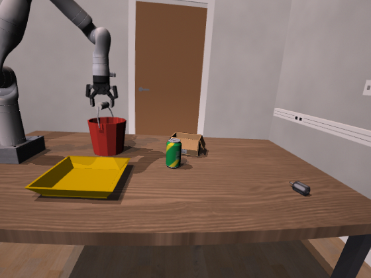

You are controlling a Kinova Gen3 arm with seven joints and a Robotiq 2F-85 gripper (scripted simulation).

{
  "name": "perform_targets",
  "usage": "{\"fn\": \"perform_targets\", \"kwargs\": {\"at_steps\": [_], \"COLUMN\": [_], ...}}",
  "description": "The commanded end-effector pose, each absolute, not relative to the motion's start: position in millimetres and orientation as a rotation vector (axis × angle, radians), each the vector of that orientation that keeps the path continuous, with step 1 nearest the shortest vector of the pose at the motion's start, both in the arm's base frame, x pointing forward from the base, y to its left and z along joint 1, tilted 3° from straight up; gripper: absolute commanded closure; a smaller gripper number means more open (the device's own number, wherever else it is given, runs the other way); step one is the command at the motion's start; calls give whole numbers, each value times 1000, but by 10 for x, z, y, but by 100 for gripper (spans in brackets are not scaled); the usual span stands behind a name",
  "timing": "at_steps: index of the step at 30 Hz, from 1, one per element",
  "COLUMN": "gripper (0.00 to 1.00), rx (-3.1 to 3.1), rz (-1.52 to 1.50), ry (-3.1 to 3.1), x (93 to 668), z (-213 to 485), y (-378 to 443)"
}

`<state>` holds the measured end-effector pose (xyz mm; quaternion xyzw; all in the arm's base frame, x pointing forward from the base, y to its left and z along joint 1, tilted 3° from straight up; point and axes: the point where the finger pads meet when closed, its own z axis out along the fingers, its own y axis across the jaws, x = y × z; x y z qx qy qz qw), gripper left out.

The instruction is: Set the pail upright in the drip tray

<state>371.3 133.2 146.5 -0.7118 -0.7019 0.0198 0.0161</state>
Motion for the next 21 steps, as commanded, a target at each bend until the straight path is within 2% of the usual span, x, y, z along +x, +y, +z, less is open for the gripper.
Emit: {"fn": "perform_targets", "kwargs": {"at_steps": [1,18,19,21], "gripper": [0,0,90,90], "rx": [-2214,-2214,-2214,-2214], "rz": [60,60,60,60], "ry": [-2184,-2184,-2184,-2184], "x": [3717,3717,3717,3717], "z": [1470,1470,1470,1470], "y": [1334,1334,1334,1334]}}
